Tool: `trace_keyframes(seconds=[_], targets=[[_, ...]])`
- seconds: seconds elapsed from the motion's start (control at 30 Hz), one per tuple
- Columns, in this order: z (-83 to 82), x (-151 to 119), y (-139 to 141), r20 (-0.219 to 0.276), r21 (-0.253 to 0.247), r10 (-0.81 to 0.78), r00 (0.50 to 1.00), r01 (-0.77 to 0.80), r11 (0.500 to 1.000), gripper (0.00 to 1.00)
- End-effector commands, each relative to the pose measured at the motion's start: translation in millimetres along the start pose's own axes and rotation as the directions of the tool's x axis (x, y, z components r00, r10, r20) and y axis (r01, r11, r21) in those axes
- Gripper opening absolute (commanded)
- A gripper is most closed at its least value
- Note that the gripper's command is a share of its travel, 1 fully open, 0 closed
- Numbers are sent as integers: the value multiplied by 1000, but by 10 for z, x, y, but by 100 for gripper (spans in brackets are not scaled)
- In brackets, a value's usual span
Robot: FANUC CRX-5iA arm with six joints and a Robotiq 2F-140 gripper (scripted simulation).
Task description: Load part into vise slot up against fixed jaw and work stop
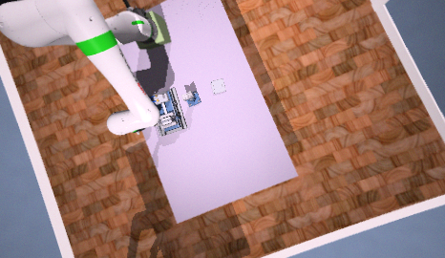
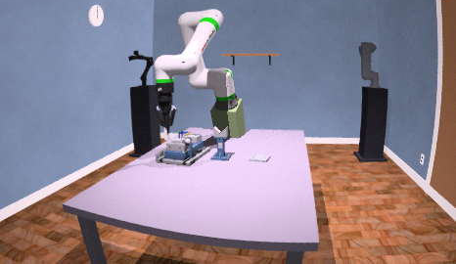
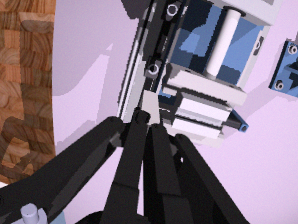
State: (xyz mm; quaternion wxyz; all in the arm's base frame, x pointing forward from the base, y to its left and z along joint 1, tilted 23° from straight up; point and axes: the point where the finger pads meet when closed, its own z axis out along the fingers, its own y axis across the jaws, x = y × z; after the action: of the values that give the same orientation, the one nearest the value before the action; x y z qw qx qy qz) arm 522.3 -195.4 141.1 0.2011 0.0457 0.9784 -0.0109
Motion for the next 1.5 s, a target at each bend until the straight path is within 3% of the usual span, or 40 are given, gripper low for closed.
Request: trace_keyframes(seconds=[0.0,0.47,0.97,1.47], targets=[[-10,-2,-1,0,0,0,1000,0,1000,0],[-186,-2,-1,0,0,0,1000,0,1000,0],[-541,-2,-1,0,0,0,1000,0,1000,0],[-619,-2,-1,0,0,0,1000,0,1000,0]])
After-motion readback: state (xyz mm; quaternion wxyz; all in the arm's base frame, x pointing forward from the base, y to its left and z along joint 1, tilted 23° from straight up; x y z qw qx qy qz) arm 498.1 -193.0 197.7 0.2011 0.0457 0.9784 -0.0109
